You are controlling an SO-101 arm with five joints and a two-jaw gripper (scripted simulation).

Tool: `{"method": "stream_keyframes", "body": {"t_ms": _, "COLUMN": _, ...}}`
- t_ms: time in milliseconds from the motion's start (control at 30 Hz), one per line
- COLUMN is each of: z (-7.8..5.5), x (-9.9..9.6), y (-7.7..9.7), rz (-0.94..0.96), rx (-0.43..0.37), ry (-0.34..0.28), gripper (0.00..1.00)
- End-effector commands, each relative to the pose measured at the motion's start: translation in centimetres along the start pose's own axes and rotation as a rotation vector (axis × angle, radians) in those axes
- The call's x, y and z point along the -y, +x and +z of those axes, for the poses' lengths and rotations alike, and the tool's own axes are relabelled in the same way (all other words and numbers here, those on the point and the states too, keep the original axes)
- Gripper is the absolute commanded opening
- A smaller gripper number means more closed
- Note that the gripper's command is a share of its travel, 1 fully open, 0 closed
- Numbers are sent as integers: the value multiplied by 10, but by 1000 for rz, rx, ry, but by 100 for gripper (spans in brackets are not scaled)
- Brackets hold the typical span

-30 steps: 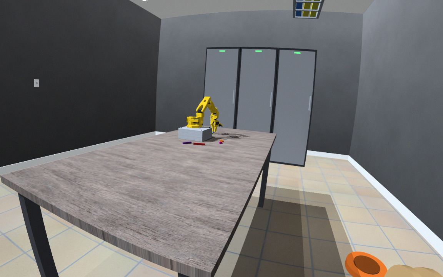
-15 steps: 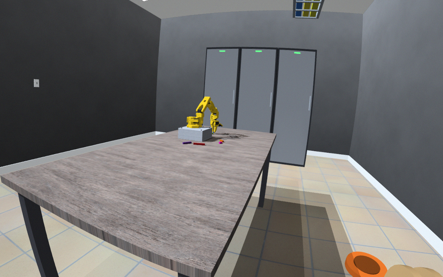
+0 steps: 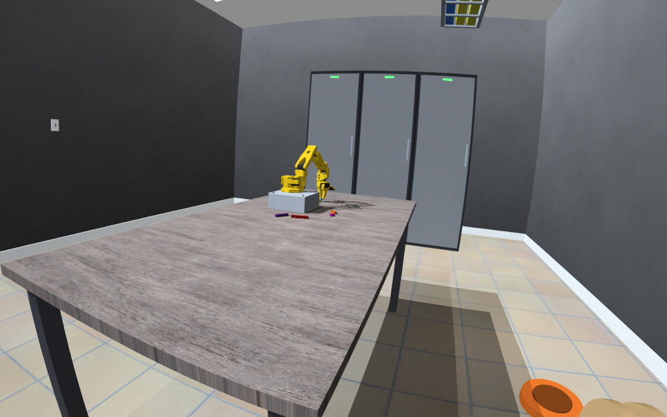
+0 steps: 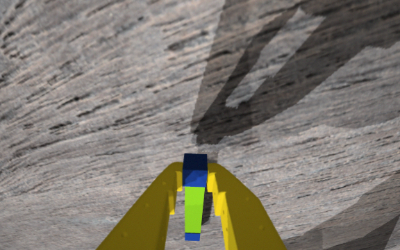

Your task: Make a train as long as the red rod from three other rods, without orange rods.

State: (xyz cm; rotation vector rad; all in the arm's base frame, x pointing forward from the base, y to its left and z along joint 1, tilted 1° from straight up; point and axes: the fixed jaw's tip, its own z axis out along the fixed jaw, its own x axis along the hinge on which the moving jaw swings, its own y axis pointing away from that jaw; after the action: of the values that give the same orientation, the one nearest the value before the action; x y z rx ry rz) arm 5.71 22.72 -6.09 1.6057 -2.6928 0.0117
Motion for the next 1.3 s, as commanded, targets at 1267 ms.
{"method": "stream_keyframes", "body": {"t_ms": 1267, "z": 10, "x": -1, "y": 5, "rz": -4, "rx": -17, "ry": 3, "gripper": 0}}
